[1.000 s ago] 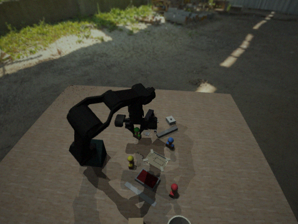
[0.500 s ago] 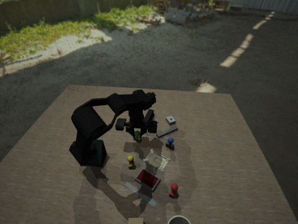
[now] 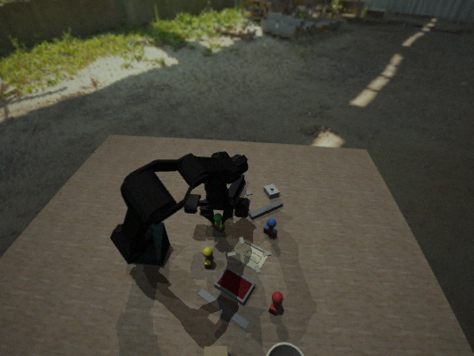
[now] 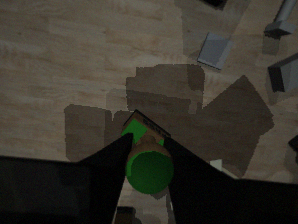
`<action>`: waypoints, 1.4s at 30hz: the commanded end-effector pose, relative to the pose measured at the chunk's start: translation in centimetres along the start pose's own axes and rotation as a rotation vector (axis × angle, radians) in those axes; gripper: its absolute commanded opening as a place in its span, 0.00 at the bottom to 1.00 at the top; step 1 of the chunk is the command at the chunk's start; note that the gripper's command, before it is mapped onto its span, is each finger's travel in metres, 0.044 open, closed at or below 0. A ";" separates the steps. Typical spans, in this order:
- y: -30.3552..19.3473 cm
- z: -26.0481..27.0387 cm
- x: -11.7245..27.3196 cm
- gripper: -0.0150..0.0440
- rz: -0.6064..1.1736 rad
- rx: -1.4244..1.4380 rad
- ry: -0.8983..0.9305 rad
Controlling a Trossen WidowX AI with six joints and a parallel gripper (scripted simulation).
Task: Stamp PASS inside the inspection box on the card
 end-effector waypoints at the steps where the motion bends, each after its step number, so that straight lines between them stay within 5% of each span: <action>1: 0.0 0.1 -0.4 0.25 0.007 0.008 -0.001; 11: 0.0 0.0 -0.1 0.69 0.001 0.000 0.001; 15: 0.2 -0.1 0.9 0.69 0.000 0.001 0.001; 22: 0.1 0.1 11.4 0.69 0.004 0.009 0.002; 42: 0.1 0.1 11.6 0.69 0.004 0.009 0.002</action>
Point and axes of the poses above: the point midway between the two fingers, 35 mm back from their tips, its own x axis back along the fingers, its own z axis across the jaws, y = z × x, the point moved 6 cm from there along x, back along the fingers, and after that the axes turned 14 degrees about -x, right-handed, at the moved point
